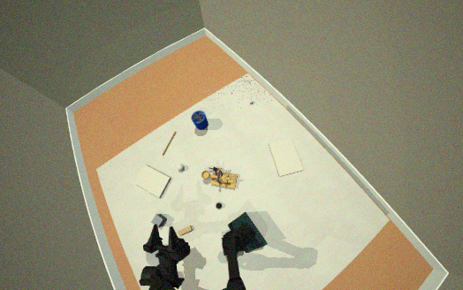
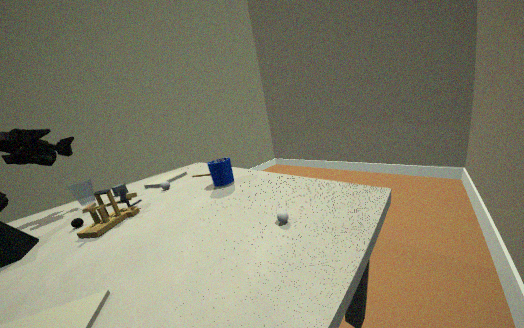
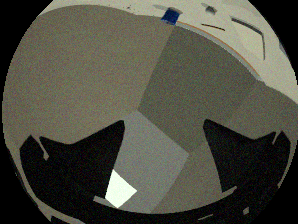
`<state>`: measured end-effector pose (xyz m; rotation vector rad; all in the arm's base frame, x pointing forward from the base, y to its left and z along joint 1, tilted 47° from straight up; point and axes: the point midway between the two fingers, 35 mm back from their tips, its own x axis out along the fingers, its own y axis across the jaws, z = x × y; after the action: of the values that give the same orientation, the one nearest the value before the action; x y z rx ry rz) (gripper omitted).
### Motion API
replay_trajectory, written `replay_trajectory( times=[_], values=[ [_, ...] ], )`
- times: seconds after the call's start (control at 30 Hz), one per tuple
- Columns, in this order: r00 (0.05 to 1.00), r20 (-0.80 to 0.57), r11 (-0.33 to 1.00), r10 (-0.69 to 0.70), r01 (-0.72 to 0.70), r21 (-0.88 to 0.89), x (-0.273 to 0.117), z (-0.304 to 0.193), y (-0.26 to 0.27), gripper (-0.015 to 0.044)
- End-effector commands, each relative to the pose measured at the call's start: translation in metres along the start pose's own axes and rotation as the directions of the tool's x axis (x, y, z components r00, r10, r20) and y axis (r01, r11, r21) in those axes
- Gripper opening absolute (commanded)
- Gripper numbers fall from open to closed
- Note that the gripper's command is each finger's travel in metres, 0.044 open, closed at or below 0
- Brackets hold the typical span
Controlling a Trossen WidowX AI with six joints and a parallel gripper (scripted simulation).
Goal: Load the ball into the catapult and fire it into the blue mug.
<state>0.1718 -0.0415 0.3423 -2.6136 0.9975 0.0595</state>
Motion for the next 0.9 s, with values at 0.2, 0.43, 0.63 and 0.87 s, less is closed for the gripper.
replay_trajectory(
  times=[0.2,0.43,0.63,0.87],
  values=[
    [0.995,0.082,0.998,0.064,-0.062,-0.032,0.01,0.018,-0.007,0.044],
    [0.97,0.188,0.987,0.156,-0.147,-0.064,0.025,0.042,-0.012,0.044],
    [0.93,0.279,0.971,0.24,-0.225,-0.084,0.038,0.063,-0.012,0.044],
    [0.857,0.39,0.941,0.337,-0.321,-0.108,0.055,0.089,-0.01,0.044]
  ],
)
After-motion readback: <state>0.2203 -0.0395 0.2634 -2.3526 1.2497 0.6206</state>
